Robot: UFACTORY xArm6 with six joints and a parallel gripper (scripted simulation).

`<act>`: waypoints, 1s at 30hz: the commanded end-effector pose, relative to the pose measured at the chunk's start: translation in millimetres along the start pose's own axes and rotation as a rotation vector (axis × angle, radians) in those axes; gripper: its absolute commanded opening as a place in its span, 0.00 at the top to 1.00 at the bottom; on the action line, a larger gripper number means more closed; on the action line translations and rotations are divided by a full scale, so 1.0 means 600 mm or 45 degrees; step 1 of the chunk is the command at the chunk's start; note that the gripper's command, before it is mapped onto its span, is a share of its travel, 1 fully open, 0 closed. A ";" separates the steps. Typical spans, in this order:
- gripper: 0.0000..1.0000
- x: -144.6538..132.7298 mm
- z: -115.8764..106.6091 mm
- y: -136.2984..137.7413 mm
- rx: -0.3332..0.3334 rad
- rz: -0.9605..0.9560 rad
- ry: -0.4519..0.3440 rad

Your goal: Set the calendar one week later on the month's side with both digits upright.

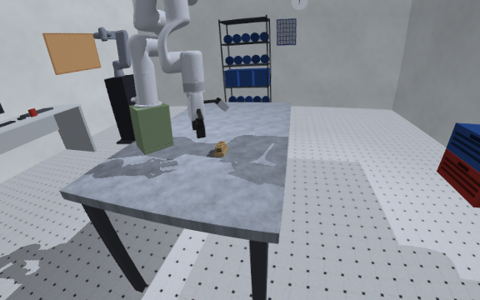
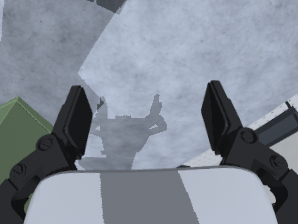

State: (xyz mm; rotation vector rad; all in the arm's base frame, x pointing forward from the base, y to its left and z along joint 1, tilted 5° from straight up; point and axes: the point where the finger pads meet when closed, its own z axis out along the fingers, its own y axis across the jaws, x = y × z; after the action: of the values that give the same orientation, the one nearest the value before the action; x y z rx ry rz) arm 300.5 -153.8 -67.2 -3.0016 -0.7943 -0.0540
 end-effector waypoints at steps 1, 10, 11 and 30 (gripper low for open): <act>0.00 0.006 -0.001 0.001 -0.002 -0.211 0.046; 0.00 0.014 0.000 -0.001 -0.008 -0.515 0.046; 0.00 0.015 0.000 -0.001 -0.009 -0.570 0.046; 0.00 0.029 0.002 -0.004 -0.019 -1.131 0.043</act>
State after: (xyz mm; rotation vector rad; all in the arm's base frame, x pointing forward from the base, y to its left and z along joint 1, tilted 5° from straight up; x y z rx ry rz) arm 312.4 -143.5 -67.9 -2.4725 -1.9169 -0.0539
